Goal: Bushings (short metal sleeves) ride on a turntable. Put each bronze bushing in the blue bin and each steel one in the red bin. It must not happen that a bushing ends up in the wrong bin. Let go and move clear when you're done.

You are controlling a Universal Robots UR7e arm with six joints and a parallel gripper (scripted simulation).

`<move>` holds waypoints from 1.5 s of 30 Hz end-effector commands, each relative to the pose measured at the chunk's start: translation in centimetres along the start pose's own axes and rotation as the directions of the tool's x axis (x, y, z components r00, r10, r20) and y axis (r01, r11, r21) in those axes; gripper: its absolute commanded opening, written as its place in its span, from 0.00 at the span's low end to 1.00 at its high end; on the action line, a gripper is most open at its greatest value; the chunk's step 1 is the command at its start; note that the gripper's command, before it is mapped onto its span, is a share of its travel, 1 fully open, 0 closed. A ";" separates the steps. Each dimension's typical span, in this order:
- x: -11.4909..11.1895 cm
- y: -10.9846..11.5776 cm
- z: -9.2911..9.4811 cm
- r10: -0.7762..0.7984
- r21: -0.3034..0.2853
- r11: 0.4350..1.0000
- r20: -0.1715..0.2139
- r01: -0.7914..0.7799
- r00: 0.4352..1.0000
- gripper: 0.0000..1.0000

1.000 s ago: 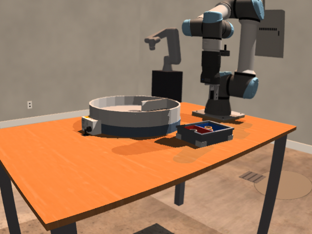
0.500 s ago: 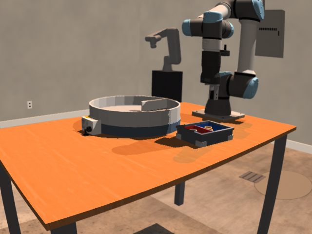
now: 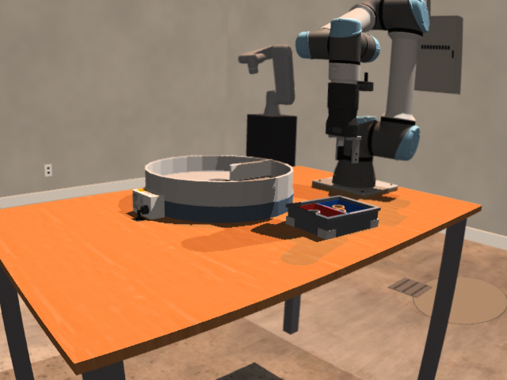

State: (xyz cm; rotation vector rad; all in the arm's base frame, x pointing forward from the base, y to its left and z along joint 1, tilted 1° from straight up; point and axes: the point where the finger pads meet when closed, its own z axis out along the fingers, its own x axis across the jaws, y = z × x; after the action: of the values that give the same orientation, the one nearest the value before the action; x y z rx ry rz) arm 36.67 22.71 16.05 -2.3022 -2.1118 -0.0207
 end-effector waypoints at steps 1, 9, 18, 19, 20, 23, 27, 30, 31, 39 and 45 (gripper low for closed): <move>0.0 0.0 0.0 0.000 -0.001 1.000 -0.001 0.000 1.000 1.00; 0.0 0.0 0.0 0.000 -0.001 1.000 -0.001 0.000 1.000 1.00; 0.0 0.0 0.0 0.000 -0.001 1.000 -0.001 0.000 1.000 1.00; 0.0 0.0 0.0 0.000 -0.001 1.000 -0.001 0.000 1.000 1.00; 0.0 0.0 0.0 0.000 -0.001 1.000 -0.001 0.000 1.000 1.00; -0.9 1.4 -1.3 0.000 -0.001 1.000 -0.001 0.000 1.000 1.00; -2.3 3.4 -3.1 0.000 -0.001 1.000 -0.001 0.000 1.000 1.00; -2.3 3.4 -3.1 0.000 -0.001 1.000 -0.001 0.000 1.000 1.00; -2.3 3.4 -3.1 0.000 -0.001 1.000 -0.001 0.000 1.000 1.00; -2.2 3.4 -3.1 0.000 -0.002 1.000 -0.001 0.000 1.000 1.00; -2.2 3.4 -3.1 0.000 -0.002 1.000 -0.001 0.000 1.000 1.00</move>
State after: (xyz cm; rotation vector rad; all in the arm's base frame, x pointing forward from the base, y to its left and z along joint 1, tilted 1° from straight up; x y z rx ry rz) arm 39.84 20.11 19.03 -2.3024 -2.1117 -0.0209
